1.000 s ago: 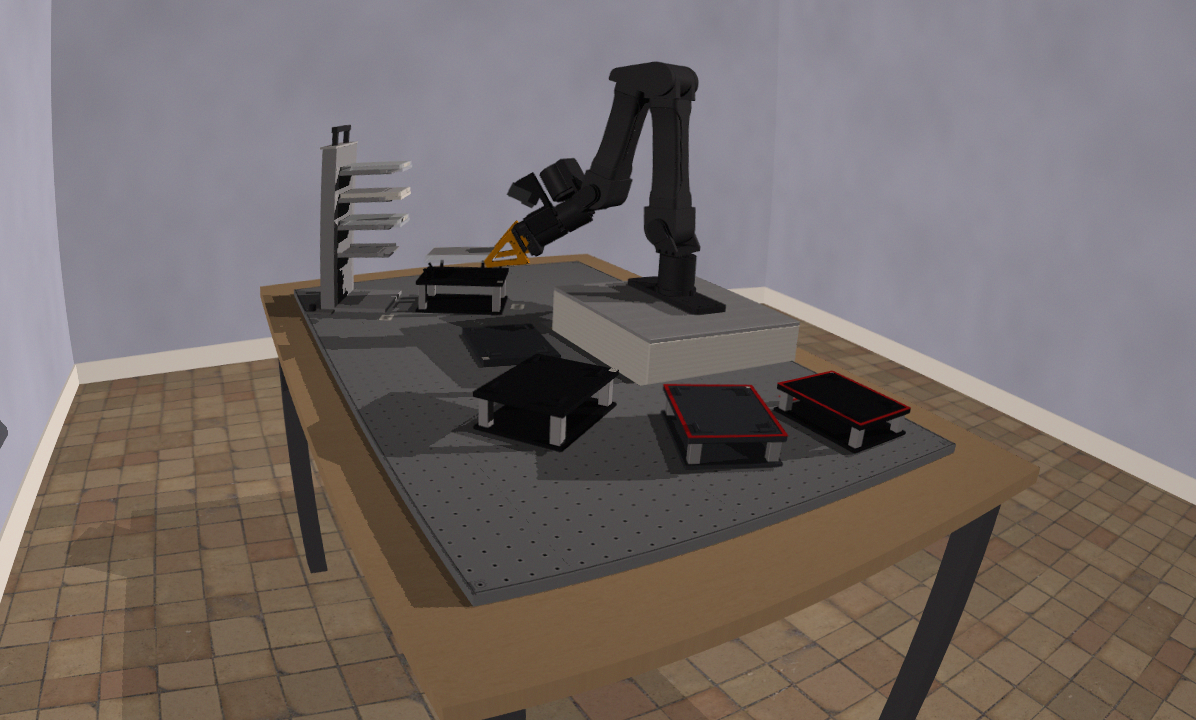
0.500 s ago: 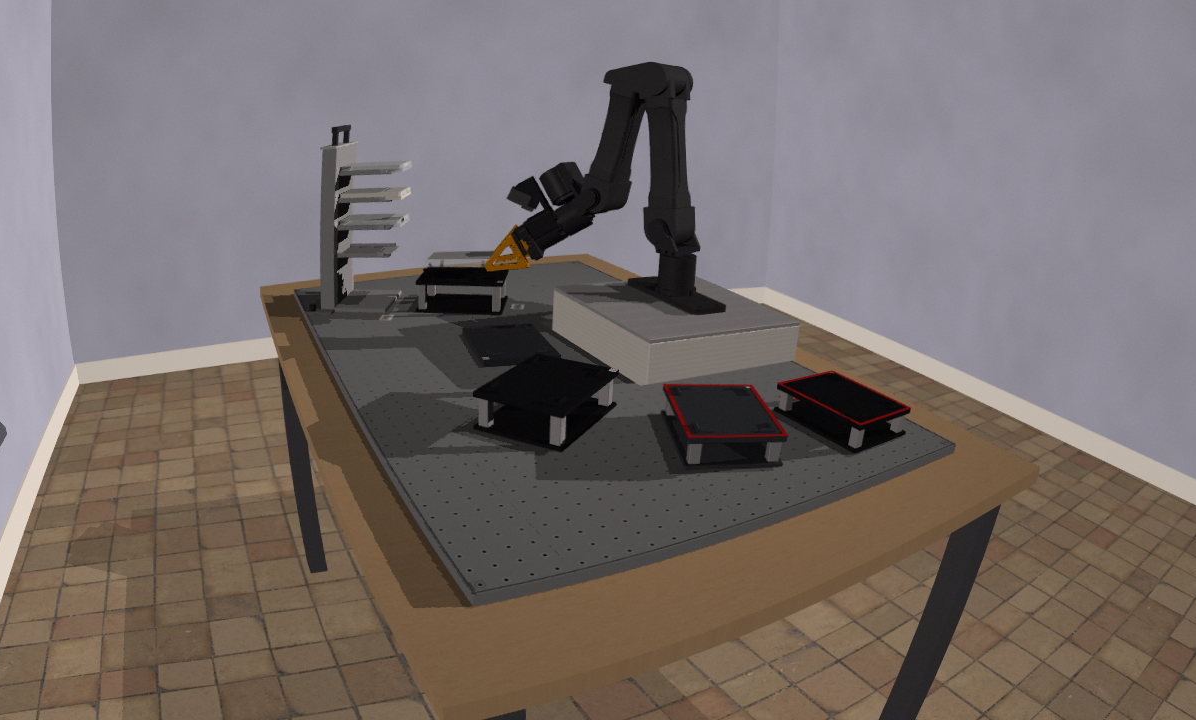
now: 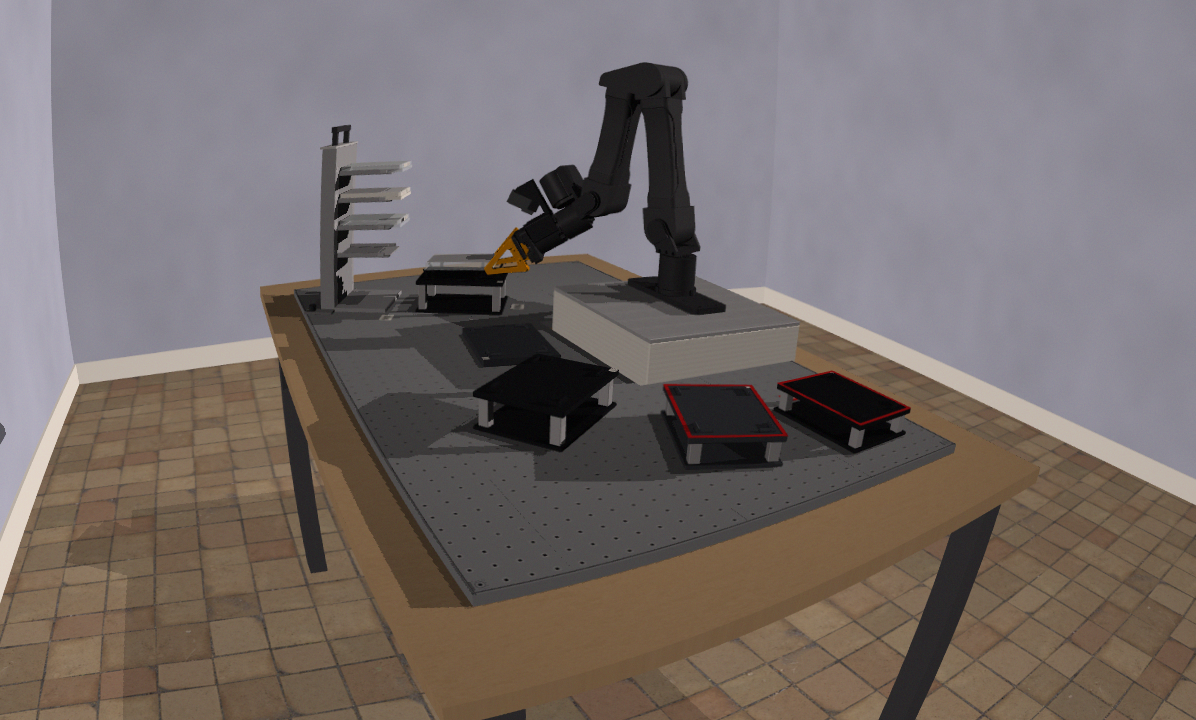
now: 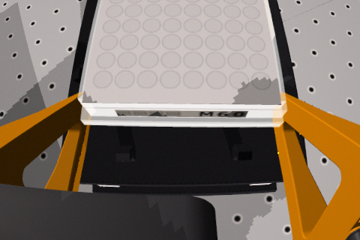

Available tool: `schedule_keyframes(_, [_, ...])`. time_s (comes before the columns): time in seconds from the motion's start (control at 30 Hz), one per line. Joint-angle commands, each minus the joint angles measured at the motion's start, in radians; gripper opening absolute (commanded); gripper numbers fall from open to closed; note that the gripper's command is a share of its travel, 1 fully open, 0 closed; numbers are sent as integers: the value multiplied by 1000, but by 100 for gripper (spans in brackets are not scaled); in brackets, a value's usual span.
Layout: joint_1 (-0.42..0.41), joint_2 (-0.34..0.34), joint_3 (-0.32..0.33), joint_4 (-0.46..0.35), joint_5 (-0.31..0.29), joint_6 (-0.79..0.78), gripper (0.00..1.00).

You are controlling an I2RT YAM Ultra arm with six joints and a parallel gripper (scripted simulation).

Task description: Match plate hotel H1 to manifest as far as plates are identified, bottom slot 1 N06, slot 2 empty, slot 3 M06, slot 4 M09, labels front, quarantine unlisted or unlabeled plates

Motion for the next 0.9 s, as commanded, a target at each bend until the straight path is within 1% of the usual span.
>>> schedule_keyframes(0.0, [-2, 17, -4, 46, -16, -6, 86])
schedule_keyframes(0.17, [-2, 33, -20, 63, -16, -6, 86])
schedule_keyframes(0.23, [-2, 40, -7, 72, -16, -6, 86])
schedule_keyframes(0.33, [-2, 49, -14, 83, -16, -6, 86])
schedule_keyframes(0.4, [-2, 49, -14, 83, -16, -6, 86])
schedule_keyframes(0.43, [-2, 32, -17, 89, -16, -6, 86])
schedule_keyframes(0.47, [-2, 54, -20, 90, -16, -6, 86])
schedule_keyframes(0.5, [-2, 61, -12, 94, -16, -6, 86])
schedule_keyframes(0.53, [-2, 64, -6, 98, -16, -6, 86])
schedule_keyframes(0.73, [-2, 84, -21, 120, -16, -3, 86])
schedule_keyframes(0.77, [-1, 104, -27, 140, -16, -4, 93])
schedule_keyframes(0.8, [-1, 113, -27, 150, -16, -4, 93])
schedule_keyframes(0.83, [0, 101, -7, 145, -10, -2, 93])
schedule_keyframes(0.87, [0, 101, -8, 147, -10, -2, 93])
